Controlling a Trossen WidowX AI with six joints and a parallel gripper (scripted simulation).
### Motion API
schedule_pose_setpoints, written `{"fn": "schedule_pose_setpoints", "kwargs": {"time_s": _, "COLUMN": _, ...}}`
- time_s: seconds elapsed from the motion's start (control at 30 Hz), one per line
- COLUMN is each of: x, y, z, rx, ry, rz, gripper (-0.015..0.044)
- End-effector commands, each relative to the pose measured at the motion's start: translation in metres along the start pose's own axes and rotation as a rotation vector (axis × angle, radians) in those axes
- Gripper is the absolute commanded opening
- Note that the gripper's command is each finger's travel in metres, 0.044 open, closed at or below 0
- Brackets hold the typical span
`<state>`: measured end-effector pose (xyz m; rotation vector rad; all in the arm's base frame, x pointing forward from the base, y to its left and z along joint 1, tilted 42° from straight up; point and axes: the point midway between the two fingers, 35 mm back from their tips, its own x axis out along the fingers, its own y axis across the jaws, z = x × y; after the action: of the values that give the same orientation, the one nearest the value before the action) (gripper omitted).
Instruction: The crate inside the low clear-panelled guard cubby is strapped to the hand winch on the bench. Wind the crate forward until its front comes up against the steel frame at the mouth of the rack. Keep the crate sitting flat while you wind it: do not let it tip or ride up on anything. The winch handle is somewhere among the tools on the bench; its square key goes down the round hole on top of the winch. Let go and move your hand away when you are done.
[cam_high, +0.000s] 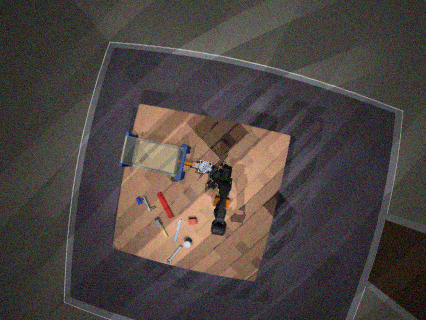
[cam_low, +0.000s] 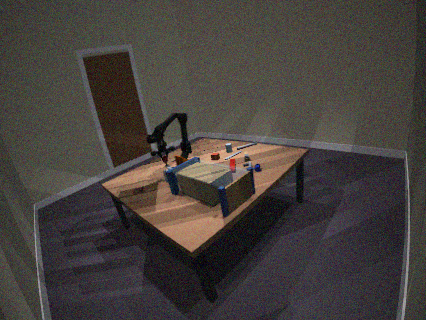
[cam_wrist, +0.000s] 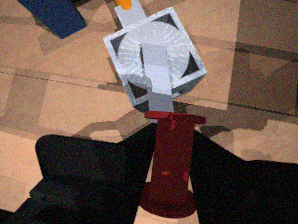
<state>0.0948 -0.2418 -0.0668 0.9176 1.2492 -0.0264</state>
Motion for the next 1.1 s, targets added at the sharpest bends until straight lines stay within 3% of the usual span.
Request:
{"fn": "schedule_pose_setpoints", "kwargs": {"time_s": 0.0, "x": 0.003, "y": -0.013, "z": 0.002, "rx": -0.011, "ry": 0.007, "rz": -0.021, "gripper": 0.0}}
{"fn": "schedule_pose_setpoints", "kwargs": {"time_s": 1.07, "x": 0.019, "y": -0.061, "z": 0.042, "rx": -0.014, "ry": 0.003, "rz": -0.025, "gripper": 0.0}}
